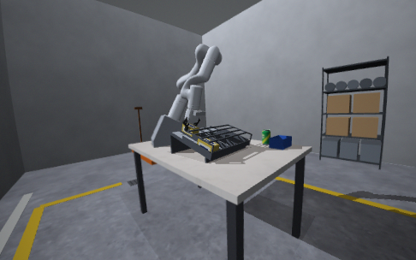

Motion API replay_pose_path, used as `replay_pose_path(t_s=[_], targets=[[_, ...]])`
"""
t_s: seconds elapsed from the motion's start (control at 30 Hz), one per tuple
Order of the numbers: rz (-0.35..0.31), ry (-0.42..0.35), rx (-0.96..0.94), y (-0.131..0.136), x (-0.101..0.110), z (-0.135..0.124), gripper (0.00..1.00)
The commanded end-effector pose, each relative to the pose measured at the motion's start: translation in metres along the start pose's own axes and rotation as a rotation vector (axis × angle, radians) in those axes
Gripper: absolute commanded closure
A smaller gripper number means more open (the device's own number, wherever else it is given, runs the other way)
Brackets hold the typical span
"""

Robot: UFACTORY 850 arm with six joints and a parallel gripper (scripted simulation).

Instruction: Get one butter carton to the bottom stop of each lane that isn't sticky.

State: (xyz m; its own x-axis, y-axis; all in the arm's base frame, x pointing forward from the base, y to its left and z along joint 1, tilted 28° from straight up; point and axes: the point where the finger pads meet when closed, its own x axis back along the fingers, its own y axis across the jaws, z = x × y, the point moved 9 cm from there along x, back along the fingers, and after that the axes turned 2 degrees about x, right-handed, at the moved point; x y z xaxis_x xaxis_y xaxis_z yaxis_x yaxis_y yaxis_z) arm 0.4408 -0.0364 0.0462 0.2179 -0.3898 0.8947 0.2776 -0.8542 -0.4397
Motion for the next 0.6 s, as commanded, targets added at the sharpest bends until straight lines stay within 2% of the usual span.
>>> replay_pose_path(t_s=[0.0, 0.57], targets=[[-0.001, 0.001, 0.0, 0.0003, 0.0006, 0.0004, 0.19], [-0.001, 0.001, 0.0, 0.0003, 0.0006, 0.0004, 0.17]])
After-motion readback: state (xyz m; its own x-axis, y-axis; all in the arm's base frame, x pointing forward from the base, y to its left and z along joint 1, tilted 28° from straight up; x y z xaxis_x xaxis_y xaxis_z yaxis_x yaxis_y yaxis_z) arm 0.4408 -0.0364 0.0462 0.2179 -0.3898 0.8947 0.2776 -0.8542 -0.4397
